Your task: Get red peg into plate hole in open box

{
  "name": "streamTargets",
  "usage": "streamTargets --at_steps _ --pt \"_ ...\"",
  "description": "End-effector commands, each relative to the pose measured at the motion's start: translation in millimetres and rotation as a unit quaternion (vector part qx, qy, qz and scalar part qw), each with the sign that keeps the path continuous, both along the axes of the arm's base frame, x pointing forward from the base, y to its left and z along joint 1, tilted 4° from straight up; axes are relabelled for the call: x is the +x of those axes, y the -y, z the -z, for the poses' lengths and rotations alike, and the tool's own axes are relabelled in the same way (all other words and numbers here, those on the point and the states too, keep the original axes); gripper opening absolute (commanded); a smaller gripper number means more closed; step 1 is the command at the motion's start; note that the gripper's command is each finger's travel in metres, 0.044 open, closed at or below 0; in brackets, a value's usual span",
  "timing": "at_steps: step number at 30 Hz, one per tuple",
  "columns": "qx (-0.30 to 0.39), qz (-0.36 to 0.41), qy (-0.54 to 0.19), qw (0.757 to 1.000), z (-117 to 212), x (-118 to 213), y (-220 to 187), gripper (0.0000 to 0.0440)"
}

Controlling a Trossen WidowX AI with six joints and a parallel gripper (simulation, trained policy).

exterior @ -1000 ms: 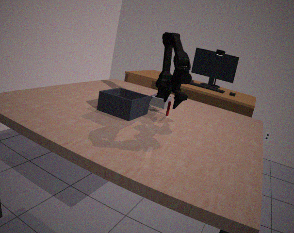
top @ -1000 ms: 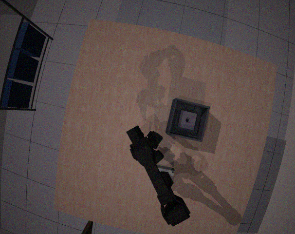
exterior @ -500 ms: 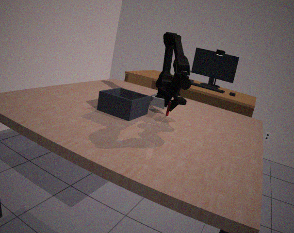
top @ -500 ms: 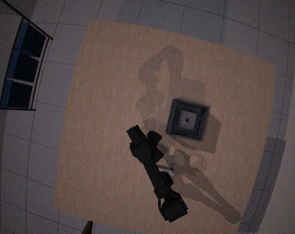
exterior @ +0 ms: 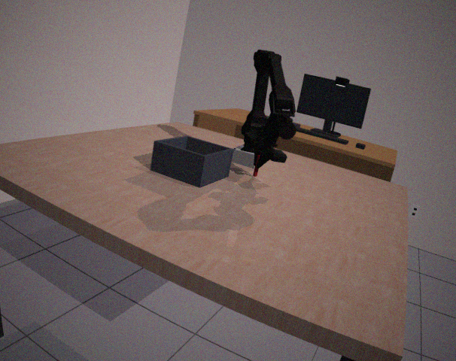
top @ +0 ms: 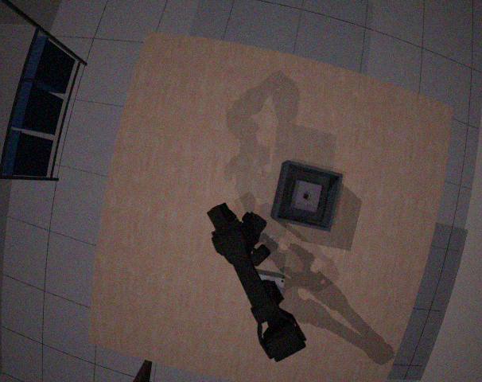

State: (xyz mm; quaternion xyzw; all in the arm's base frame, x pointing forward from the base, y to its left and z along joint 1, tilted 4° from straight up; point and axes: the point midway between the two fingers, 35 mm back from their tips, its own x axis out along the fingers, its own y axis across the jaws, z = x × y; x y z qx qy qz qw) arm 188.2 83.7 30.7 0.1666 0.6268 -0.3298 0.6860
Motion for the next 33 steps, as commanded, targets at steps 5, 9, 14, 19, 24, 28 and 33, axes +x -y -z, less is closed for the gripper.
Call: streamTargets --at_steps 5,9,14,19,24,28,33 --pt "-0.019 -0.005 0.028 0.999 -30.5 9.2 11.8 0.0" --pt "-0.028 -0.005 0.04 0.999 -47.2 13.7 18.3 0.0" --pt "-0.035 0.0 0.061 0.998 -70.4 21.9 26.0 0.0" --pt "-0.04 0.017 0.085 0.995 -93.9 33.1 34.7 0.0" --pt "-0.047 0.045 0.102 0.993 -109.9 43.0 48.9 0.0" --pt "-0.052 0.069 0.112 0.99 -116.1 52.4 62.7 0.0" --pt "-0.057 0.095 0.121 0.986 -119.9 65.4 80.6 0.0"
